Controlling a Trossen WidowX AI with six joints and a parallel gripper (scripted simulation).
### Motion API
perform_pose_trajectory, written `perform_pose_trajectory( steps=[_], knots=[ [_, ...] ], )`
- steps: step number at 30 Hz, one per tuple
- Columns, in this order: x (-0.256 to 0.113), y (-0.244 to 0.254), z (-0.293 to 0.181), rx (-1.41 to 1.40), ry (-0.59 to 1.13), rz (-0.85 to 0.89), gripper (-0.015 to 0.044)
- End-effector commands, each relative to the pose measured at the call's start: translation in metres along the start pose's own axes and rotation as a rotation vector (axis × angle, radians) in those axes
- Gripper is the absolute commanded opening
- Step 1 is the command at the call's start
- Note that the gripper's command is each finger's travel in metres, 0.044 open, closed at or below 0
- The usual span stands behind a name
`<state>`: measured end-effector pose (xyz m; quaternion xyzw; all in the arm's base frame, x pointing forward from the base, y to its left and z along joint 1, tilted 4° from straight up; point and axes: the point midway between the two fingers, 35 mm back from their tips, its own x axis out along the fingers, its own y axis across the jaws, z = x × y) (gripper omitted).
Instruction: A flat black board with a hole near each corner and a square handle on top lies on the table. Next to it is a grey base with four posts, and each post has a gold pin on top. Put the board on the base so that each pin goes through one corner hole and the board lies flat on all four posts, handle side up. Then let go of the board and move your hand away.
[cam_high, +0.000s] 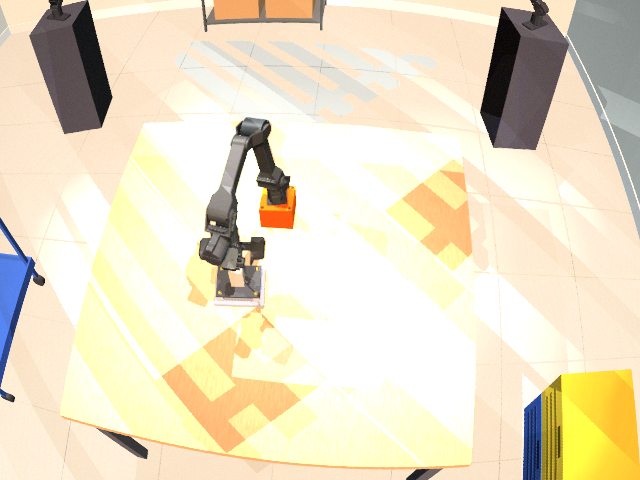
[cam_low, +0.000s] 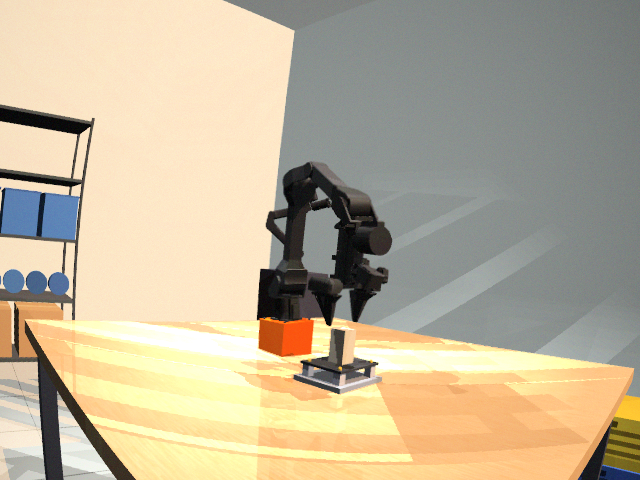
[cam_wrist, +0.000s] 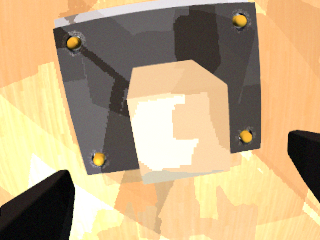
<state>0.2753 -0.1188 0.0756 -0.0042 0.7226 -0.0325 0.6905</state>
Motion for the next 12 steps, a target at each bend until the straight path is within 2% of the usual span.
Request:
perform_pose_trajectory(
  steps=[1,12],
  knots=[
    [-0.0322,0.0,0.0001,0.003,-0.02,-0.007,0.044],
    [-0.0346,0.0001,-0.0004,0.002,-0.02,-0.007,0.044]
  ],
)
